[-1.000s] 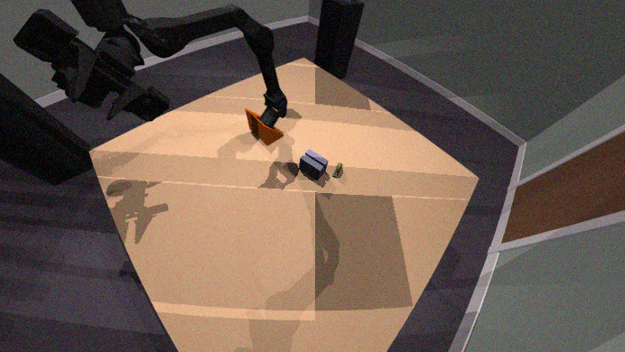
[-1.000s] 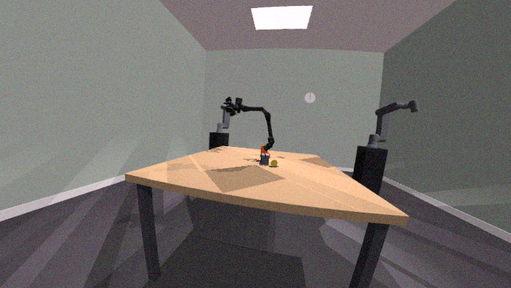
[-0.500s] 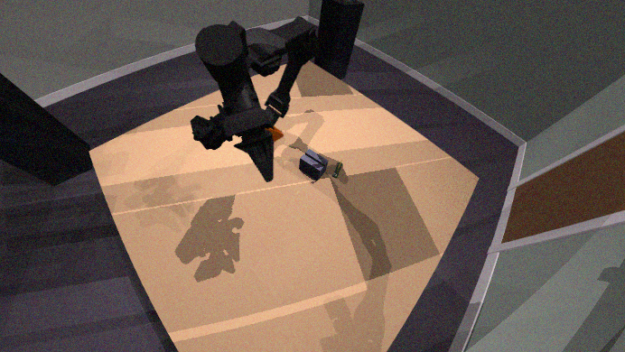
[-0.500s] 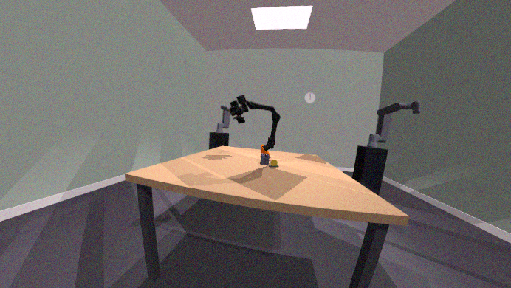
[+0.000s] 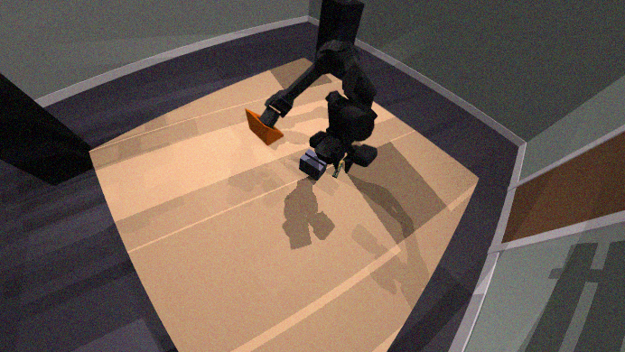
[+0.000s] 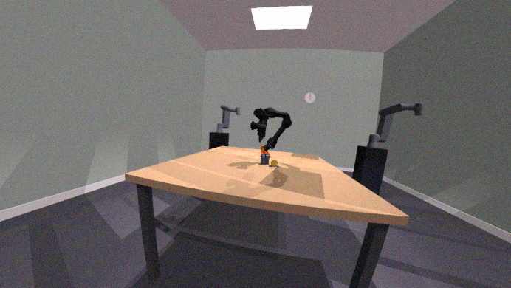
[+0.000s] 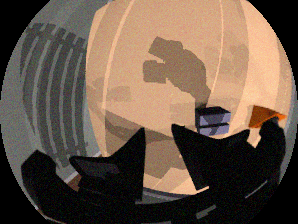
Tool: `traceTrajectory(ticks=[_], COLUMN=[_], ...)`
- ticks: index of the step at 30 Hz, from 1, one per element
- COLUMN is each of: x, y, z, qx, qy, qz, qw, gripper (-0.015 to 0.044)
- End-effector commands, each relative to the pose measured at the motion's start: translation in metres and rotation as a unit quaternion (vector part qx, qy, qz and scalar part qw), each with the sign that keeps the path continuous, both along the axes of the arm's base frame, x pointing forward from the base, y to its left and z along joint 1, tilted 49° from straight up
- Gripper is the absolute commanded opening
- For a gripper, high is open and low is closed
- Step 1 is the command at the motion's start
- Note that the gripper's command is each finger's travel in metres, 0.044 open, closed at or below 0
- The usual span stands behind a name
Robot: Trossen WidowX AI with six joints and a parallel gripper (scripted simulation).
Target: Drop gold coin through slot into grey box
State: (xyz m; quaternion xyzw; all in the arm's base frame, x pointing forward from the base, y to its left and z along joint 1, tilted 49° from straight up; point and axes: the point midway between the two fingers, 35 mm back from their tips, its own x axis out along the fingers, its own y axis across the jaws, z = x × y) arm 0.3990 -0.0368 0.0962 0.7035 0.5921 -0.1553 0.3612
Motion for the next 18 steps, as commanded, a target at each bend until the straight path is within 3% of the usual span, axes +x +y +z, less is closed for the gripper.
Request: traceTrajectory(ticks=[1, 6, 18], x=[-0.032, -0.076, -0.079], y=[0.057, 0.11, 0.141], z=[0.016, 0.038, 0.018], qx=[-0.007, -0.009, -0.009], qy=[0.008, 0.011, 0.011], qz=[0.111, 0.236, 0.24], qw=[0.994, 0.972, 0.971], gripper=[0.0161, 0.0161, 0.0161])
